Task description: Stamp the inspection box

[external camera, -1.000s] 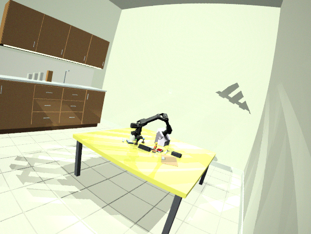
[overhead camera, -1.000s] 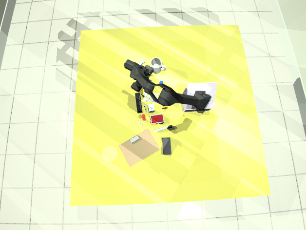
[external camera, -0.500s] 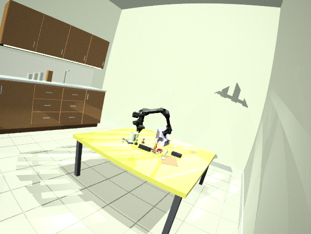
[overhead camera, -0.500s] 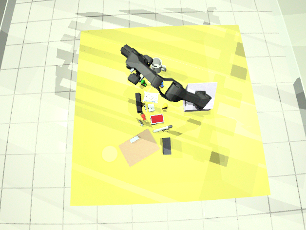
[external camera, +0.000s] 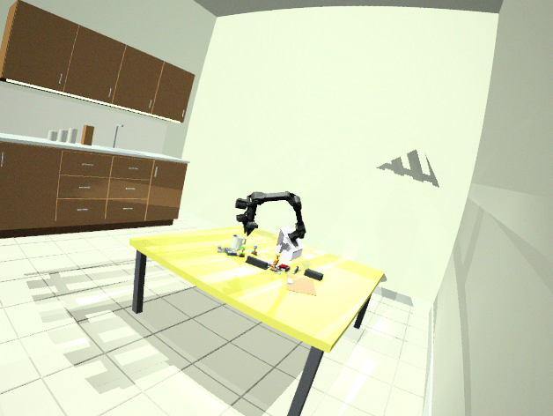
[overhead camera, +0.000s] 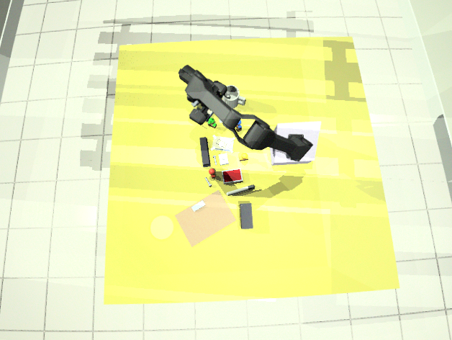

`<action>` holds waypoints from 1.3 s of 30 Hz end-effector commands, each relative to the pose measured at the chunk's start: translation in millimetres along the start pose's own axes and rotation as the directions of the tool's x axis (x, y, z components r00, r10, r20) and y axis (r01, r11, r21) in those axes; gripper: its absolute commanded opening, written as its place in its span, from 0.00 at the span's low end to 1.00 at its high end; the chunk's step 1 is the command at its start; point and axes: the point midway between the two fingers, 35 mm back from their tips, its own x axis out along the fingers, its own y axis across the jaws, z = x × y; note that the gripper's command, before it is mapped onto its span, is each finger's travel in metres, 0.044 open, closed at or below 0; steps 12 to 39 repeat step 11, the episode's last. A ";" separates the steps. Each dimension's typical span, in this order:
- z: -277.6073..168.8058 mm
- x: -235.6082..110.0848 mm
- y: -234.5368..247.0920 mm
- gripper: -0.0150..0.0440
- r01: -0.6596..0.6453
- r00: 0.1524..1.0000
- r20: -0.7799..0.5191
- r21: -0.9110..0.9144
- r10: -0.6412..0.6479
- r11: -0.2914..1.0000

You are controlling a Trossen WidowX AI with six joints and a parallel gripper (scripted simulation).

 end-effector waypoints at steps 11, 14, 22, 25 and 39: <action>0.0 0.0 0.0 0.69 0.000 1.000 0.000 0.000 0.000 1.000; 0.0 0.0 0.0 0.69 0.000 1.000 0.000 0.000 0.000 1.000; 0.0 0.0 0.0 0.69 0.000 1.000 0.000 0.000 0.000 1.000; 0.0 0.0 0.0 0.69 0.000 1.000 0.000 0.000 0.000 1.000; 0.0 0.0 0.0 0.69 0.000 1.000 0.000 0.000 0.000 1.000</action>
